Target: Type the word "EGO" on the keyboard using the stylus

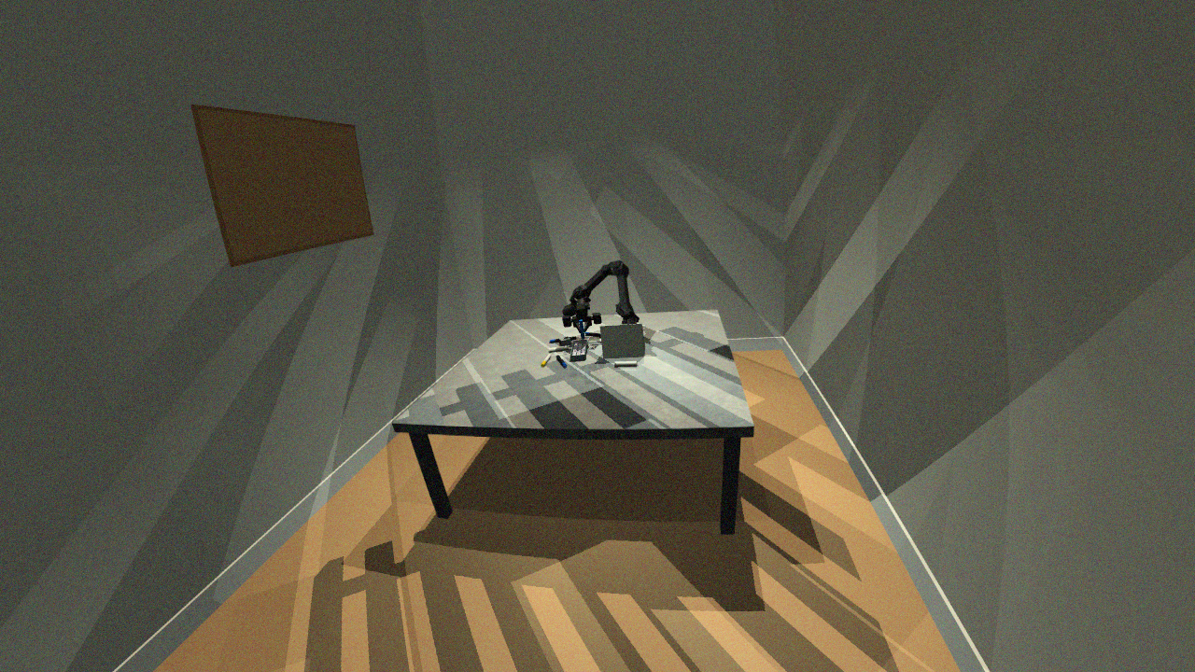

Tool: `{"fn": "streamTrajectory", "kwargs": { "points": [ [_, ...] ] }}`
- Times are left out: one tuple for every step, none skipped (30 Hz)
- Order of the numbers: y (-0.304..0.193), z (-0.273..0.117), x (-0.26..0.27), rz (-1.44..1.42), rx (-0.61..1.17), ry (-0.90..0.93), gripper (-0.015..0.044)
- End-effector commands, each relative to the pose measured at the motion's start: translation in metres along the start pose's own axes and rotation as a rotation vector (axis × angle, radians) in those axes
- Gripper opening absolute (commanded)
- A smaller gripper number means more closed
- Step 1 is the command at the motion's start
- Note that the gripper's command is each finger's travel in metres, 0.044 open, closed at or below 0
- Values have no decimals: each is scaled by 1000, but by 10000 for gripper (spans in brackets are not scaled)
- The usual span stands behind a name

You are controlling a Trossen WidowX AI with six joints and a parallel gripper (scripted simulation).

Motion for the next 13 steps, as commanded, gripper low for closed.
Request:
{"fn": "streamTrajectory", "kwargs": {
  "points": [
    [13,-9,-2,2,-1,-7,81],
    [14,-10,-2,2,-1,-7,81],
    [14,-10,-2,2,-1,-7,81],
    [14,-10,-2,2,-1,-7,81],
    [14,-10,-2,2,-1,-7,81],
    [14,-10,-2,2,-1,-7,81],
    [14,-10,-2,2,-1,-7,81],
    [14,-10,-2,2,-1,-7,81],
    [13,-7,-1,-2,0,-1,84],
    [13,-7,-1,-2,0,-1,81],
    [13,-7,-1,-2,0,-1,81],
    [13,-7,-1,-2,0,-1,81],
    [13,-7,-1,-2,0,-1,81]
  ]
}}
Point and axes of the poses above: the point midway between the two fingers, 35 mm back from their tips, its own z axis out along the fingers, its own x axis across the jaws, y = z × x, the point moved 5 cm from there along -z, back along the fingers, and after that the axes turned 4 degrees about -z, right-handed, at the moved point
